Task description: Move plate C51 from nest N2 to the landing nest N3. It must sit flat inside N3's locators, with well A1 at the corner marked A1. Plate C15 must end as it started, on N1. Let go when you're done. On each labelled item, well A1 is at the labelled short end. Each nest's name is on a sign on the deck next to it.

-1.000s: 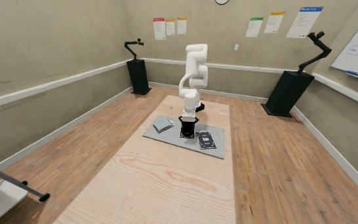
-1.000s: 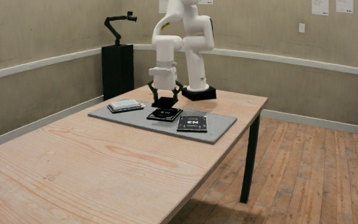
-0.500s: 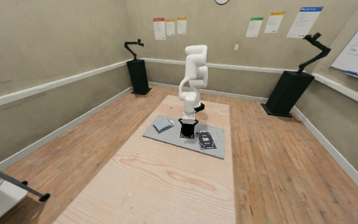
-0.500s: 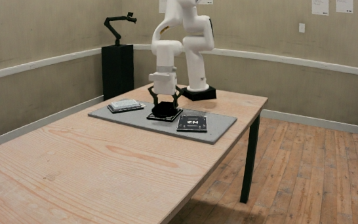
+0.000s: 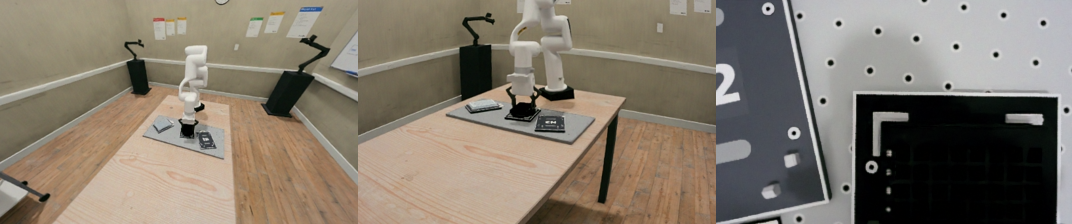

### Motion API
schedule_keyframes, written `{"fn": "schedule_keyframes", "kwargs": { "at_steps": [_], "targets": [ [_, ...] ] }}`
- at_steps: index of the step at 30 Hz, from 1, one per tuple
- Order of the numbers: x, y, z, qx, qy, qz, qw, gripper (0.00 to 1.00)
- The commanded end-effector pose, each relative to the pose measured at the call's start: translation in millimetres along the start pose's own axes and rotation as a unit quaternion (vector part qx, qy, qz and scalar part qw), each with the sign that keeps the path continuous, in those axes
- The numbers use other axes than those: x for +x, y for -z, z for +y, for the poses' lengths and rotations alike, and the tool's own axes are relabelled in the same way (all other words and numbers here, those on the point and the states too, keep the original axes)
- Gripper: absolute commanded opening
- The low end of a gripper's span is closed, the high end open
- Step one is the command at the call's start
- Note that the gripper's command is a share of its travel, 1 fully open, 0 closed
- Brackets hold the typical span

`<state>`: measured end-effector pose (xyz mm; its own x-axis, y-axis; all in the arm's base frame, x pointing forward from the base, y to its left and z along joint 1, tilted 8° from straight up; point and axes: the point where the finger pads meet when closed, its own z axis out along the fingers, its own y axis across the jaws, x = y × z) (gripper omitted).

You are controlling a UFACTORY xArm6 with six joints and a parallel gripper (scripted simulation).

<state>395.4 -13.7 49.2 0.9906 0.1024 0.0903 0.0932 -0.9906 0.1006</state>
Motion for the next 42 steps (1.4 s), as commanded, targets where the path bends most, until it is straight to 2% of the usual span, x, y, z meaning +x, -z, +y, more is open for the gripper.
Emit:
{"fn": "schedule_keyframes", "kwargs": {
  "at_steps": [1,27,42],
  "targets": [
    [1.5,1.1,0.2,0.0,0.0,0.002,1.0,0.0],
    [1.5,-12.3,0.2,0.0,0.0,0.002,1.0,0.0],
    [1.5,-12.4,0.2,0.0,0.0,0.002,1.0,0.0]
  ]
}}
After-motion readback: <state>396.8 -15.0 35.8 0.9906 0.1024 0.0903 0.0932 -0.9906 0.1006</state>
